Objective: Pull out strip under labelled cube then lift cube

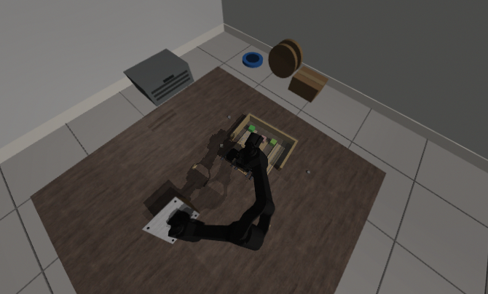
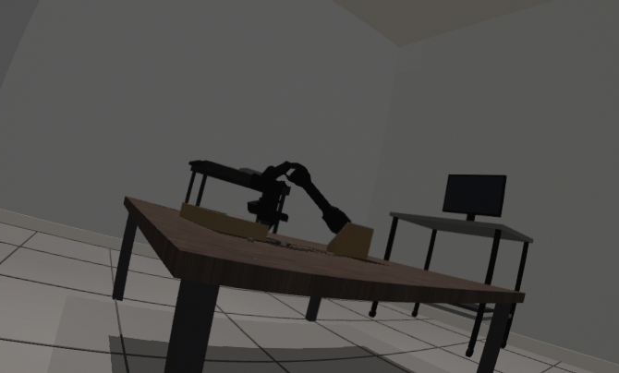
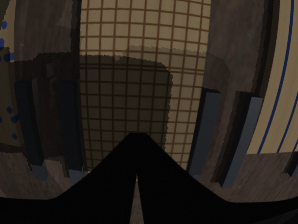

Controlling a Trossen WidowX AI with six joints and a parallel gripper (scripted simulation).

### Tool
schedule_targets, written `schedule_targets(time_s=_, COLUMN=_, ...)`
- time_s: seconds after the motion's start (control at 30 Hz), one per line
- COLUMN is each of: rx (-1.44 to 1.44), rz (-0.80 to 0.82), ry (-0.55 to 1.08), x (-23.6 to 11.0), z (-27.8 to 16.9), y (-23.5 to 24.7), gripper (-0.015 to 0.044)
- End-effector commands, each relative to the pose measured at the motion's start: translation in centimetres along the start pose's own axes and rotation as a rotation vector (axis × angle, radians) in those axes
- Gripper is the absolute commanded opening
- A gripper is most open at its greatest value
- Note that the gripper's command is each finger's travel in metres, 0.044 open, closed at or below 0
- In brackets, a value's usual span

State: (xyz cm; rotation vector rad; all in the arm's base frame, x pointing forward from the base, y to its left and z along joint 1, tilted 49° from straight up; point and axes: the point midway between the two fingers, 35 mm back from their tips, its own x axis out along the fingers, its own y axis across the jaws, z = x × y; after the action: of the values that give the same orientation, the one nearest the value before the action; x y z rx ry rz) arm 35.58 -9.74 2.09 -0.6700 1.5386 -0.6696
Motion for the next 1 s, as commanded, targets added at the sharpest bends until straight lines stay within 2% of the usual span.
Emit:
schedule_targets(time_s=0.0, rx=-0.005, rz=-0.004, ry=0.011, x=0.3, z=-0.9, y=0.1, gripper=0.0000)
schedule_targets(time_s=0.97, rx=-0.006, rz=-0.004, ry=0.012, x=0.4, z=-5.4, y=0.2, gripper=0.0000)
